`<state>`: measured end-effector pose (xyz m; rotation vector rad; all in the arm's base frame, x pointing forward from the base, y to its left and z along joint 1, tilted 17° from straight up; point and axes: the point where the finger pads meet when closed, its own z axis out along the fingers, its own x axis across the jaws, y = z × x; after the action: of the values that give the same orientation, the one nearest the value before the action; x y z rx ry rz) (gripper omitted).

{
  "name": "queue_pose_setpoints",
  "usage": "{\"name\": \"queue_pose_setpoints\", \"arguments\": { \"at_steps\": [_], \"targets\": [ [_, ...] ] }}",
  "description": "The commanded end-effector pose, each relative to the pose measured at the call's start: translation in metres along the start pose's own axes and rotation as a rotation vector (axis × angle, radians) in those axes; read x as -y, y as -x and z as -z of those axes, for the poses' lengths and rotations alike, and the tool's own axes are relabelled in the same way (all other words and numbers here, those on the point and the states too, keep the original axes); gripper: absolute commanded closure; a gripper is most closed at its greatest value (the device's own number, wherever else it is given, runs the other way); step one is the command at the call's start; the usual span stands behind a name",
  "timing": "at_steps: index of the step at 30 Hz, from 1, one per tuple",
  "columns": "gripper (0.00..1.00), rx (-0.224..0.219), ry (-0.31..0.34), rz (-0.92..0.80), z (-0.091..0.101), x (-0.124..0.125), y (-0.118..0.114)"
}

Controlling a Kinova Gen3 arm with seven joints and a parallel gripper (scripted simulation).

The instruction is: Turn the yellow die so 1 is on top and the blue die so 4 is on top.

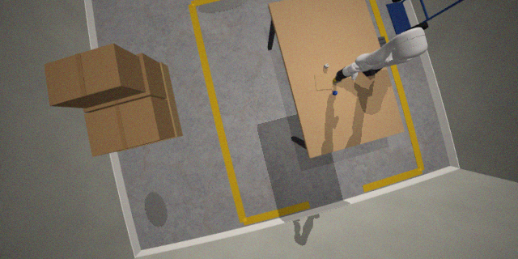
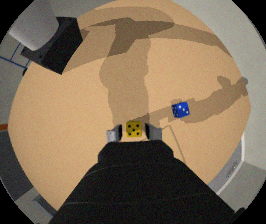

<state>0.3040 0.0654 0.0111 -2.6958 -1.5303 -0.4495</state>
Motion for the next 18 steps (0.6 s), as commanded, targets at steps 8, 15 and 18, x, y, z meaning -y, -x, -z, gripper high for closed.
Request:
{"name": "queue_pose_setpoints", "arguments": {
  "at_steps": [8, 15, 18],
  "targets": [
    [0.13, 0.000, 0.001, 0.000, -0.005, 0.000, 0.000],
    [0.13, 0.000, 0.001, 0.000, -0.018, 0.000, 0.000],
    [0.13, 0.000, 0.001, 0.000, -0.024, 0.000, 0.000]
  ]
}}
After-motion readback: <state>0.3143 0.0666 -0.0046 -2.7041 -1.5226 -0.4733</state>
